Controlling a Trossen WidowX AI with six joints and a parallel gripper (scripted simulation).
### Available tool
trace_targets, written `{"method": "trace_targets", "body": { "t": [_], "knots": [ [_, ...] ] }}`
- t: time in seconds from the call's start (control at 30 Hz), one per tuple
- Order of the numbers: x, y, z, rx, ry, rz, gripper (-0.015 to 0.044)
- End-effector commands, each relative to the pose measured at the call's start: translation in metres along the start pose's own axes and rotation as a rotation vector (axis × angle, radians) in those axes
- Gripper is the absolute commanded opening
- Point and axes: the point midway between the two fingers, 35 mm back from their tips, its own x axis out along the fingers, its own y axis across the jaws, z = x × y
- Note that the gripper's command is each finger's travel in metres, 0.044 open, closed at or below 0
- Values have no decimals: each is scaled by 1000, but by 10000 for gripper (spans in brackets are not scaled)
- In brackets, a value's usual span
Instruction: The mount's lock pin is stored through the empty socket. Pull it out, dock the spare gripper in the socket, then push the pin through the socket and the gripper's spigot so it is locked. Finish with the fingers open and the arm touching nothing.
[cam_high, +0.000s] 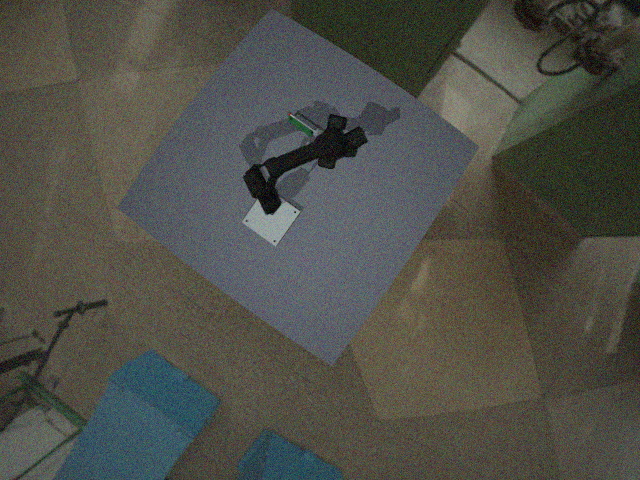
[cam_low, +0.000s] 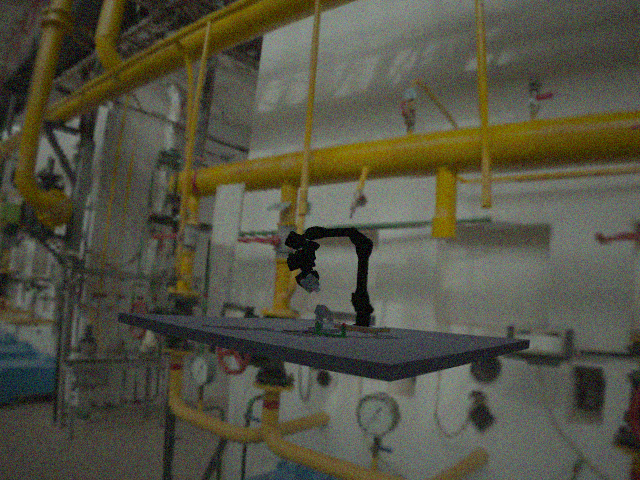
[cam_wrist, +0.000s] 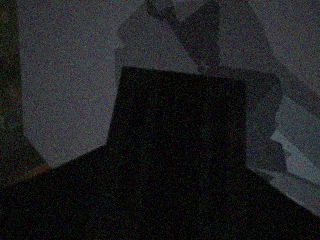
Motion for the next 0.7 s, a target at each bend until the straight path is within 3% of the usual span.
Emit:
{"method": "trace_targets", "body": {
  "t": [0.0,0.67],
  "knots": [
    [-4,0,-8,-79,-28,16,0],
    [-16,-9,-40,-366,-163,67,0]
  ]
}}
